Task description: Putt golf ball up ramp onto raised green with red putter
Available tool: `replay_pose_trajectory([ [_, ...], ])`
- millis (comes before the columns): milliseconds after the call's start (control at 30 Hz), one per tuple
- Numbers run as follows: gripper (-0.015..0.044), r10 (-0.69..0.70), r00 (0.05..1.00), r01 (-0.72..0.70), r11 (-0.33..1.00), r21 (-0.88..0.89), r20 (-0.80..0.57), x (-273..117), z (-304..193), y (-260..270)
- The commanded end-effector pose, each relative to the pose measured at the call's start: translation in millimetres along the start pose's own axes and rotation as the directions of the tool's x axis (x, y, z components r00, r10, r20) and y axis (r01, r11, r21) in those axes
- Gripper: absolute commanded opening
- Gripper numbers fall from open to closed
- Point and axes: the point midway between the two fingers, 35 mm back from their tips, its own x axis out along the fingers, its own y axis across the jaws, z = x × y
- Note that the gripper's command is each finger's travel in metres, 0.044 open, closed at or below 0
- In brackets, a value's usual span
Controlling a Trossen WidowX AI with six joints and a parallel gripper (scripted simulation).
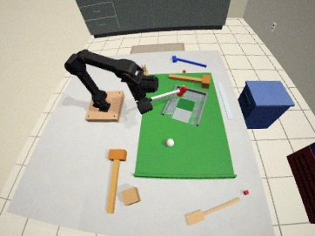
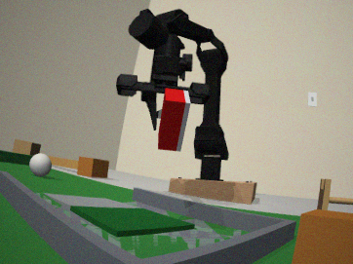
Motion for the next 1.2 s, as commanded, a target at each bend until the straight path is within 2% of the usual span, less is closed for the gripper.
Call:
replay_pose_trajectory([
  [0,0.0000,-0.021,1.000,0.021,0.995,0.098,0.000,-6.3,-13.3,-13.3],
  [433,0.0000,-0.058,0.998,0.068,0.903,0.424,-0.036,-18.7,-67.8,-52.0],
  [867,0.0000,-0.071,0.992,0.121,0.691,0.713,-0.100,-30.5,-130.0,-75.6],
  [1167,0.0000,-0.071,0.992,0.128,0.660,0.740,-0.108,-25.7,-137.8,-78.0],
])
